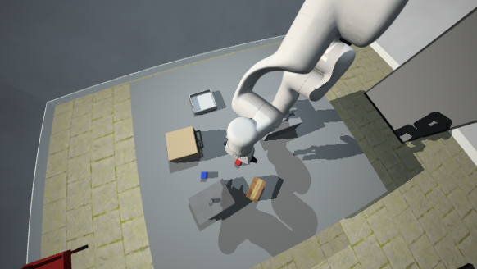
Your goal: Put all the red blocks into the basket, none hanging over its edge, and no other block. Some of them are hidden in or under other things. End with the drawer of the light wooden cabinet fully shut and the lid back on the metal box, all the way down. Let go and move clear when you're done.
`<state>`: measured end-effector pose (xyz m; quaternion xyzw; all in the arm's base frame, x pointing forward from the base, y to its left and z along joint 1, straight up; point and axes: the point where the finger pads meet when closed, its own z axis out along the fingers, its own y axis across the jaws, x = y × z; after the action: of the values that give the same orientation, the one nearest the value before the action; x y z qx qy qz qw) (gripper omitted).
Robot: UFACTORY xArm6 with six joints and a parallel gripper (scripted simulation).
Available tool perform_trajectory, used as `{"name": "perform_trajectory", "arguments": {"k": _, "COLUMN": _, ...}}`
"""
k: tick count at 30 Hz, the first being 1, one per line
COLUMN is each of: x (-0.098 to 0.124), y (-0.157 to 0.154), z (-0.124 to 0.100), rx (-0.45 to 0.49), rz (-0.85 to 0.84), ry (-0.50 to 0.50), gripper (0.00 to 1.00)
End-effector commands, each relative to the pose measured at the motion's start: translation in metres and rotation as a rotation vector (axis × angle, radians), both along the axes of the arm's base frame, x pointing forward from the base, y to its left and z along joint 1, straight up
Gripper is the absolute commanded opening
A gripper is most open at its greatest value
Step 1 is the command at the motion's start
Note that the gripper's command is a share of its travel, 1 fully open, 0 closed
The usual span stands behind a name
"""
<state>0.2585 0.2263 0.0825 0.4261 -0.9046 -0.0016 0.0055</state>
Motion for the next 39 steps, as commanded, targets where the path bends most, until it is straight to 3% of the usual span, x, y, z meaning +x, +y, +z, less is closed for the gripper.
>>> {"name": "perform_trajectory", "arguments": {"k": 1, "x": 0.001, "y": 0.001, "z": 0.001, "rx": 0.003, "rz": 0.0, "ry": -0.003, "gripper": 0.6}}
{"name": "perform_trajectory", "arguments": {"k": 26, "x": 0.001, "y": 0.001, "z": -0.008, "rx": 0.003, "rz": 0.0, "ry": -0.003, "gripper": 0.6}}
{"name": "perform_trajectory", "arguments": {"k": 39, "x": 0.001, "y": 0.001, "z": -0.049, "rx": 0.003, "rz": 0.0, "ry": -0.003, "gripper": 0.6}}
